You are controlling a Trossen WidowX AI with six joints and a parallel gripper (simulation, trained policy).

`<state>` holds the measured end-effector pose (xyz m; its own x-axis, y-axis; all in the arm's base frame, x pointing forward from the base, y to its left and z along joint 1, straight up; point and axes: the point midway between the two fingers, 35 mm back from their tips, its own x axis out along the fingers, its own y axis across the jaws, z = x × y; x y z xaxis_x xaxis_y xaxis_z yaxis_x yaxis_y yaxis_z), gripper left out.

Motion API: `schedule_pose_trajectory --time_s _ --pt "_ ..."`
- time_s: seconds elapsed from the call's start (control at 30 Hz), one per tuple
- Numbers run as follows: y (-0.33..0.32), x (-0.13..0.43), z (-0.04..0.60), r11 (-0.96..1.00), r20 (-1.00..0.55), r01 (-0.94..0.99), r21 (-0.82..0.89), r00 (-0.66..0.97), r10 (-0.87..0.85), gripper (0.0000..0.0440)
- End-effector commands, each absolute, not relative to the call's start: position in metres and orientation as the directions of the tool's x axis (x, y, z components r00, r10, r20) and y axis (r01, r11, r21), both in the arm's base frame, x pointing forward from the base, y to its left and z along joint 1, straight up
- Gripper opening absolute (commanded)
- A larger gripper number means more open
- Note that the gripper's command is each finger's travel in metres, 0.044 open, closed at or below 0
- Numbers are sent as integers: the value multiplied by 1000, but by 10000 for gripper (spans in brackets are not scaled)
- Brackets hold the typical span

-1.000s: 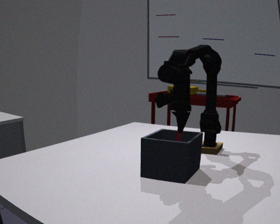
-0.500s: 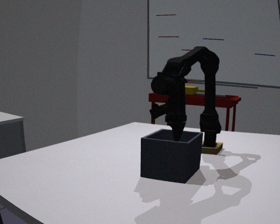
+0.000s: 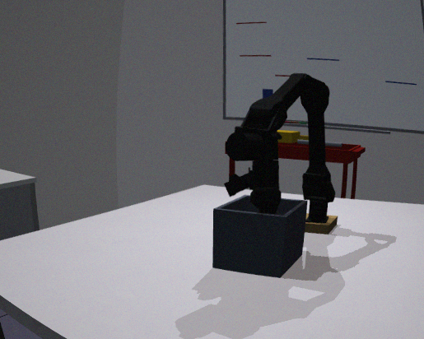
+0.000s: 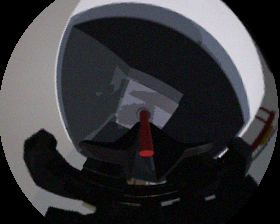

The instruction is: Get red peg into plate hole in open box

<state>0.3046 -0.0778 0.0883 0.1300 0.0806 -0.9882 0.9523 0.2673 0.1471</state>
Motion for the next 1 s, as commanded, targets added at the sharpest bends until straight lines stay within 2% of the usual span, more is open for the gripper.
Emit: schedule_pose_trajectory --time_s 0.0,0.07,0.13,0.97 --pt "-77 307 81 285 -988 947 148 127 91 64" --pt "-77 306 78 290 -989 947 138 115 95 107" --pt "-76 306 78 290 -989 948 132 106 104 124" --pt "-90 328 125 258 -943 923 287 226 243 144"
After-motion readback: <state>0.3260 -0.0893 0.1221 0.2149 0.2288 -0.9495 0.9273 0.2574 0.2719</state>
